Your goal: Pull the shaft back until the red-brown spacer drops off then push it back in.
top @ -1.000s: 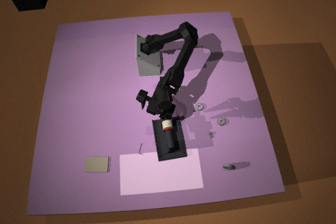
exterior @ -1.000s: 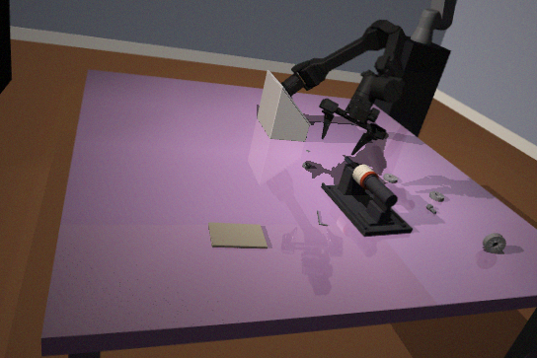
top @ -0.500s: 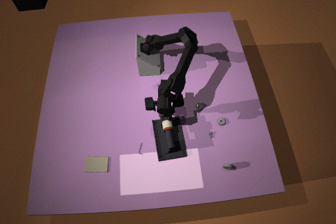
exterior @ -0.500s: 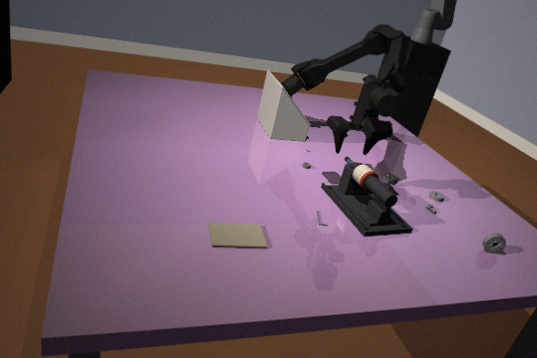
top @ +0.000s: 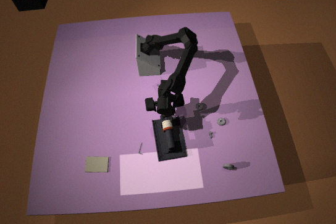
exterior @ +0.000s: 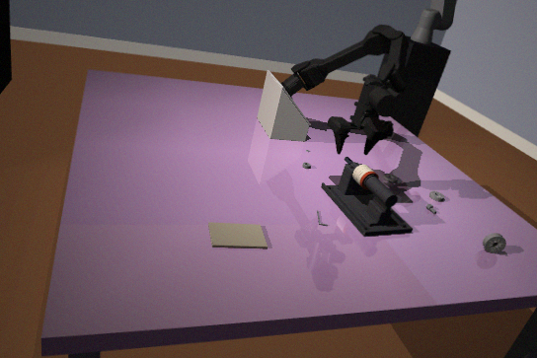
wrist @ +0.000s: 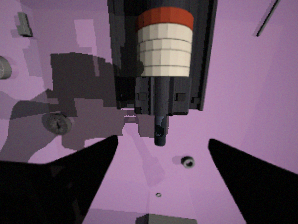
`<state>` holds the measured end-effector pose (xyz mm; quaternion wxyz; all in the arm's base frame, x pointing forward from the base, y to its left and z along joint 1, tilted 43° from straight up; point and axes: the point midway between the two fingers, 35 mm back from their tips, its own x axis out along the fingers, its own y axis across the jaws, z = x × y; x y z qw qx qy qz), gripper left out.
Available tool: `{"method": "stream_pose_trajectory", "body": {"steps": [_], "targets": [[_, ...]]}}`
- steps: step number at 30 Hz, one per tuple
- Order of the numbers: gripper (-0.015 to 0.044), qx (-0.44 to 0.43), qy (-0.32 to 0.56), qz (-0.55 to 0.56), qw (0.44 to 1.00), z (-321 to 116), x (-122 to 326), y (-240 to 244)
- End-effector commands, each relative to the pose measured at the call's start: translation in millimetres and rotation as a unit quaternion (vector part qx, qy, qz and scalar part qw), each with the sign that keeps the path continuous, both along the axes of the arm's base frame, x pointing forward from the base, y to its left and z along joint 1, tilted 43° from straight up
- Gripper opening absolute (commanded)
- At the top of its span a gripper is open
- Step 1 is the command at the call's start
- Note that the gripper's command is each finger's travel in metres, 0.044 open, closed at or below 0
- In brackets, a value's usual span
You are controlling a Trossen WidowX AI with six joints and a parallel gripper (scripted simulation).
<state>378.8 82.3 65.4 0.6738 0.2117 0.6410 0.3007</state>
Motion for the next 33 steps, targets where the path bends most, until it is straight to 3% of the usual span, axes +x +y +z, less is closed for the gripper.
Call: {"method": "stream_pose_trajectory", "body": {"steps": [1, 33], "targets": [[0.044, 0.003, -0.002, 0.002, 1.0, 0.9, 0.4, 0.6], [0.044, 0.003, -0.002, 0.002, 1.0, -5.3, 0.7, 6.5]]}}
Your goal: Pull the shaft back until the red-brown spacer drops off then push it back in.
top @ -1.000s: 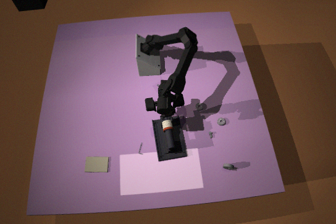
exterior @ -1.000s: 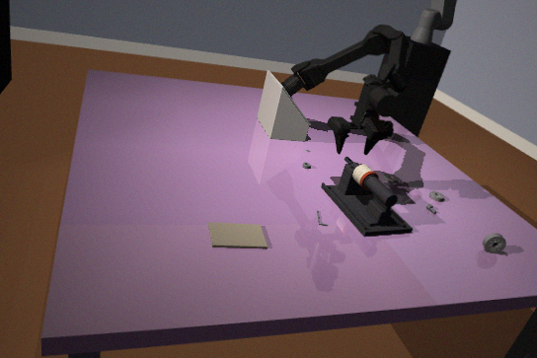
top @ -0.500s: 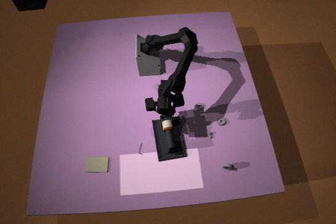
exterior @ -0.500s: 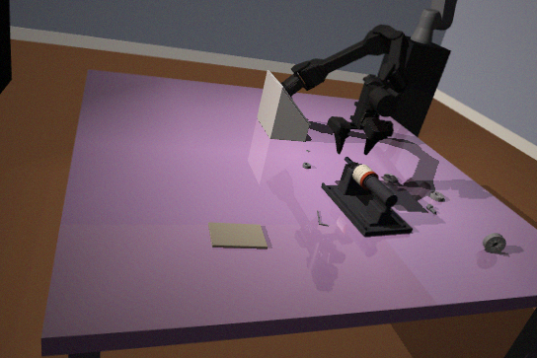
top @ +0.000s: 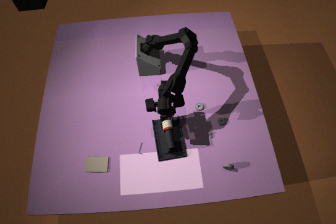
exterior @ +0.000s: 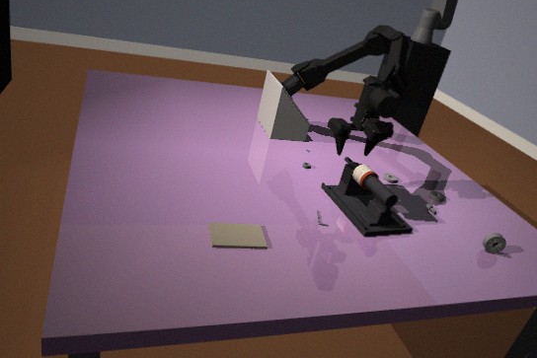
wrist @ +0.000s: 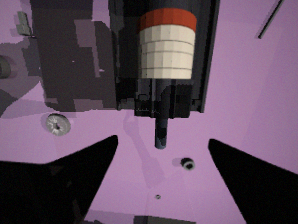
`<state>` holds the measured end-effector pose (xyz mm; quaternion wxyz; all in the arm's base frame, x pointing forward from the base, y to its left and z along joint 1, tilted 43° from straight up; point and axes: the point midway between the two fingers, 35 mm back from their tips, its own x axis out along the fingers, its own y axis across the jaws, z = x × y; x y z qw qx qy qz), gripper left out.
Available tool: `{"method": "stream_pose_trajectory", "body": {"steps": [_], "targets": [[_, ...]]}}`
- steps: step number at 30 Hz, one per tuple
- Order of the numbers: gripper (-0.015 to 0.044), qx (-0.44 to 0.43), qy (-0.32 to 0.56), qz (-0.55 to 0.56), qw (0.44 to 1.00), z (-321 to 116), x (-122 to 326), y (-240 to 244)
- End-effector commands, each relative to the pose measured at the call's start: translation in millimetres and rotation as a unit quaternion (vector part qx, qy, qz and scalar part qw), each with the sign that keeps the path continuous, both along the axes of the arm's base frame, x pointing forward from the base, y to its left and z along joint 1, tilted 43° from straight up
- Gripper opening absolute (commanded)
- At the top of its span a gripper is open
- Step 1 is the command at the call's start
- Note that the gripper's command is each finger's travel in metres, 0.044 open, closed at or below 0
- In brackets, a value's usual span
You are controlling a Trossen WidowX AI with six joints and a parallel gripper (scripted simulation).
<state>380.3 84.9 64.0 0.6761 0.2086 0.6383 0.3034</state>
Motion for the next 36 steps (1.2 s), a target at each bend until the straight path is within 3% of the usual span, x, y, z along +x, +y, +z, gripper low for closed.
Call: {"method": "stream_pose_trajectory", "body": {"steps": [1, 36], "targets": [[0.044, 0.003, 0.003, -0.001, 1.0, -5, -1, 5], [0.044, 0.003, 0.003, -0.001, 1.0, -27, -1, 27]]}}
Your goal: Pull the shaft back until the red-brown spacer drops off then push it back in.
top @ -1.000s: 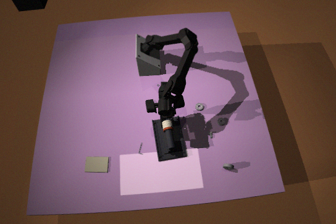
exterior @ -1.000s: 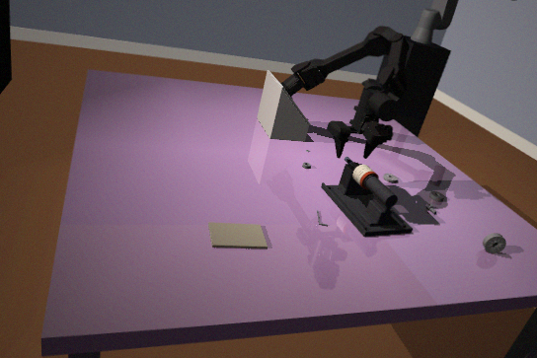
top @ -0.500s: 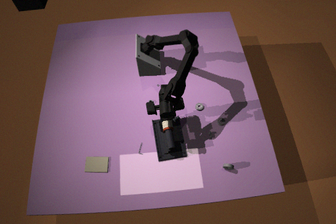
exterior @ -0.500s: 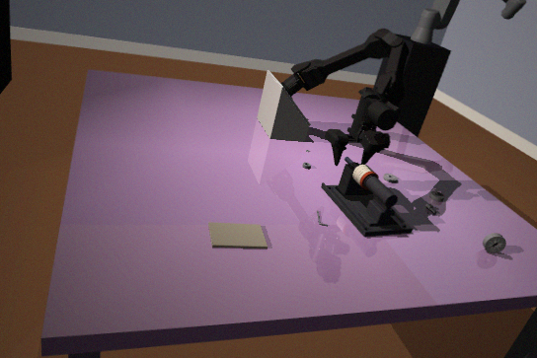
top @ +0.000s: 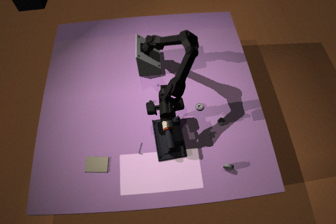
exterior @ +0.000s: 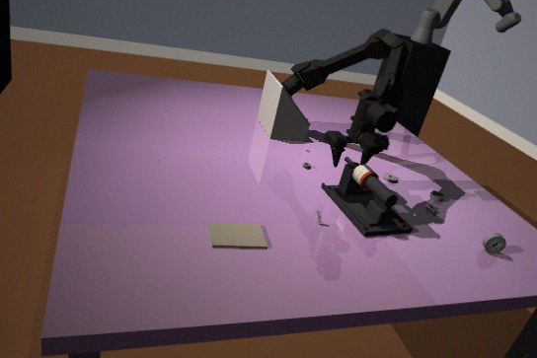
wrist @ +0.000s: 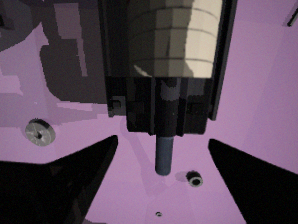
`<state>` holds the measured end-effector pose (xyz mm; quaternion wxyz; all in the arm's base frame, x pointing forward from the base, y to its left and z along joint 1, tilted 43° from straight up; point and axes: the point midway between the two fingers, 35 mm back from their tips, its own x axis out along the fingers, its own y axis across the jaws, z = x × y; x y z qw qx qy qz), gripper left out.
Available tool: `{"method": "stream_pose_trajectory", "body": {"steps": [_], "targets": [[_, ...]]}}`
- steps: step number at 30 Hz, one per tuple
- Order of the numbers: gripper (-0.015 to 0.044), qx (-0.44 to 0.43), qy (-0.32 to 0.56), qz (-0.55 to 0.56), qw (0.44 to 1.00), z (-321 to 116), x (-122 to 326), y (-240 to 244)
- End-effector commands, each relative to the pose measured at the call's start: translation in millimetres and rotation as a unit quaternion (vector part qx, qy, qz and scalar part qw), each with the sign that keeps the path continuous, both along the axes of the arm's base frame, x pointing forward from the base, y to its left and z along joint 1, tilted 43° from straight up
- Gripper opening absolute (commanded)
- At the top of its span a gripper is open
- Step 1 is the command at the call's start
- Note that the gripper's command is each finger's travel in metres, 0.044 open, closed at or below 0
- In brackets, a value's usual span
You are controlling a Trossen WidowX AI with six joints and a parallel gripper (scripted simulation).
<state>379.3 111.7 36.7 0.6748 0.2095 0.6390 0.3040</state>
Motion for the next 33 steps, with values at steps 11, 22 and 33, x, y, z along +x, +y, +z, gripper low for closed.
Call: {"method": "stream_pose_trajectory", "body": {"steps": [11, 22, 33], "targets": [[0.044, 0.002, 0.002, -0.001, 1.0, 0, 0, 1], [0.044, 0.002, 0.002, -0.001, 1.0, -1, 0, 1], [0.044, 0.003, 0.002, -0.001, 1.0, -12, 0, 11]]}}
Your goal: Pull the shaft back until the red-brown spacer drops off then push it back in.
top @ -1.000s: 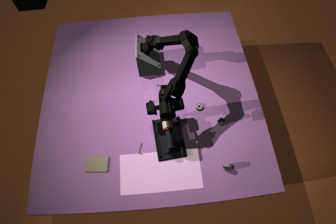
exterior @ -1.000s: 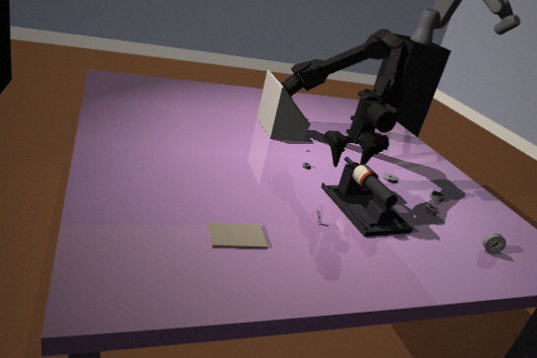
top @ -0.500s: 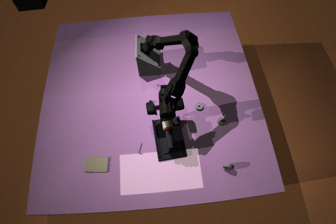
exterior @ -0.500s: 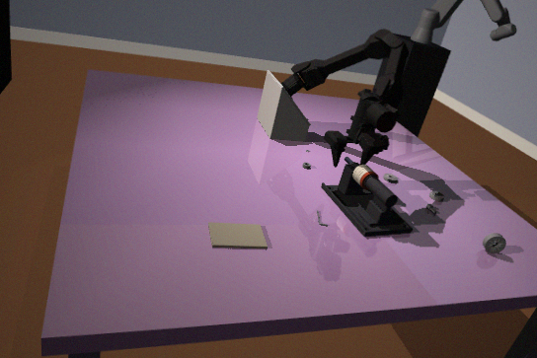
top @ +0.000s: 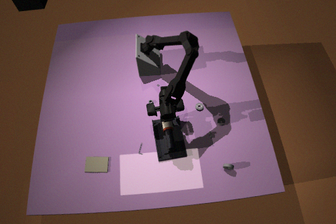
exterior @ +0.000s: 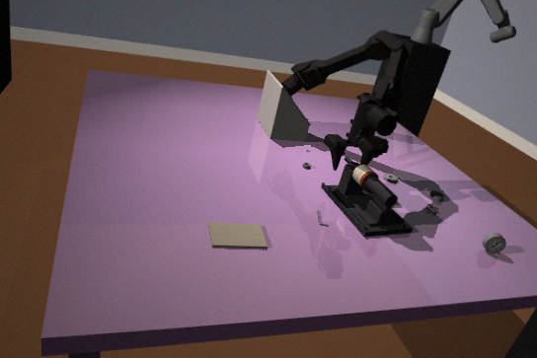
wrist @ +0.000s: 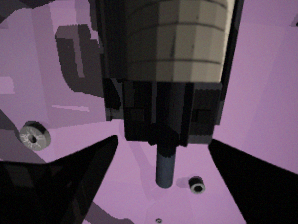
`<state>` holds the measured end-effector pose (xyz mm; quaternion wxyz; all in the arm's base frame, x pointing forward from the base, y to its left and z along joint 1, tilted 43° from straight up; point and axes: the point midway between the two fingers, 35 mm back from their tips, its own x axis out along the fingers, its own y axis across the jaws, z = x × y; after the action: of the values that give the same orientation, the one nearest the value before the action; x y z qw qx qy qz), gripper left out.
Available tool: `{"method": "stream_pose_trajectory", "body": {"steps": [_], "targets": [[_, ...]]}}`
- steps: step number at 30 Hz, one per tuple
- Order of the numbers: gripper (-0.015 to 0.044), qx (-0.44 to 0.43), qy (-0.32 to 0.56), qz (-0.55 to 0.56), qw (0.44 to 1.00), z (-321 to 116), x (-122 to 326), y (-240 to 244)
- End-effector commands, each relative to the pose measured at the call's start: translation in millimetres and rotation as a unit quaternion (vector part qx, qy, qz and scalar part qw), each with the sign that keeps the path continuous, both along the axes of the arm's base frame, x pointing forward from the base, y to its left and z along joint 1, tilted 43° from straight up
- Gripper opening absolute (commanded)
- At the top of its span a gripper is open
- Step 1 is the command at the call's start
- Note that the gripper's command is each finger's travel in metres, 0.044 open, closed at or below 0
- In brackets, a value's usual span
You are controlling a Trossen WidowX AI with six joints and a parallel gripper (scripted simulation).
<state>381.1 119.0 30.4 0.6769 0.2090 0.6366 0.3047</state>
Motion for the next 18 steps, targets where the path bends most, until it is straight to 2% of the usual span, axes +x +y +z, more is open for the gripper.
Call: {"method": "stream_pose_trajectory", "body": {"steps": [1, 17, 18], "targets": [[0.044, 0.002, 0.005, -0.001, 1.0, -6.2, -2.2, 5.0], [0.044, 0.002, 0.005, -0.001, 1.0, -6.9, -2.2, 5.7], [0.0414, 0.0, 0.003, 0.0, 1.0, -6.8, -1.9, 5.1]]}}
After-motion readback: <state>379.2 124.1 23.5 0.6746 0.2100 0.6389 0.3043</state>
